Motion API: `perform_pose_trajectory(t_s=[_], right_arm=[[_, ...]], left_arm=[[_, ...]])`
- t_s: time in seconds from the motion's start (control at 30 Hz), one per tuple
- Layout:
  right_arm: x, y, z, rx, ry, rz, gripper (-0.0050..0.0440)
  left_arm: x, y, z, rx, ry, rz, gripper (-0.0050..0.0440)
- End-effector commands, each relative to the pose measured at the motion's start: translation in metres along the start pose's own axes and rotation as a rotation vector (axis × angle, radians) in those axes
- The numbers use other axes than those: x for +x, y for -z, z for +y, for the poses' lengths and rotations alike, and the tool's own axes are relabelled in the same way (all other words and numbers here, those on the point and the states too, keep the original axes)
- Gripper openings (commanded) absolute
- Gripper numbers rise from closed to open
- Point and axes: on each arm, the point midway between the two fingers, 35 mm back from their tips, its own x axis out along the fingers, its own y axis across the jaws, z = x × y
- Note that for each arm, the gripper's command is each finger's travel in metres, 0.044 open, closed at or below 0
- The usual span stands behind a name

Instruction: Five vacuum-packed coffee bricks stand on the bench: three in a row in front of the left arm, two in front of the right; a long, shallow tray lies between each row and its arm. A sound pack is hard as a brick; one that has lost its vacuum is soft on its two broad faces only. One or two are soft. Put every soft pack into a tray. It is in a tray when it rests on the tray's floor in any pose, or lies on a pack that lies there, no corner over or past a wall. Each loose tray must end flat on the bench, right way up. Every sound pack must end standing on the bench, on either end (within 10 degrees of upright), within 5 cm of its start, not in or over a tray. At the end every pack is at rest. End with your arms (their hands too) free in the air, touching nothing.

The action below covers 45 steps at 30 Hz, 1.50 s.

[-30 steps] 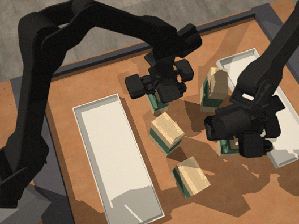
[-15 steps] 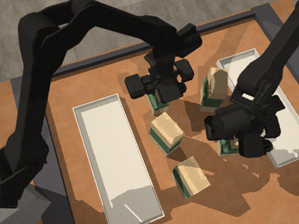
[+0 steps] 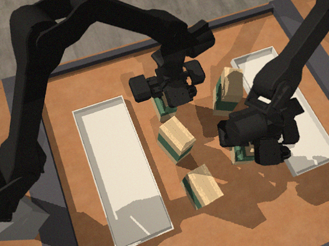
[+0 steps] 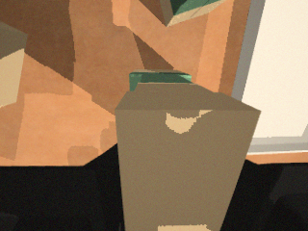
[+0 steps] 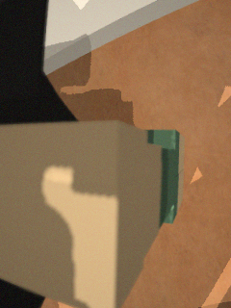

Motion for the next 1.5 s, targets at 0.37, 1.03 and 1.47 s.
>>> perform_pose_trajectory(t_s=[0.37,1.03,1.47], right_arm=[[-0.032,0.004,-0.005,0.015,0.016,-0.011,0.0114],[-0.06,0.004,-0.004,0.015,0.016,-0.012,0.0114],[-0.06,0.004,-0.004,0.015,0.016,-0.012,0.0114]], left_arm=[[-0.042,0.006,0.007,-0.017,-0.047,0.013,0.0116],[-0.061,0.006,0.006,-0.018,-0.047,0.013,0.0116],[-0.061,0.006,0.006,-0.018,-0.047,0.013,0.0116]])
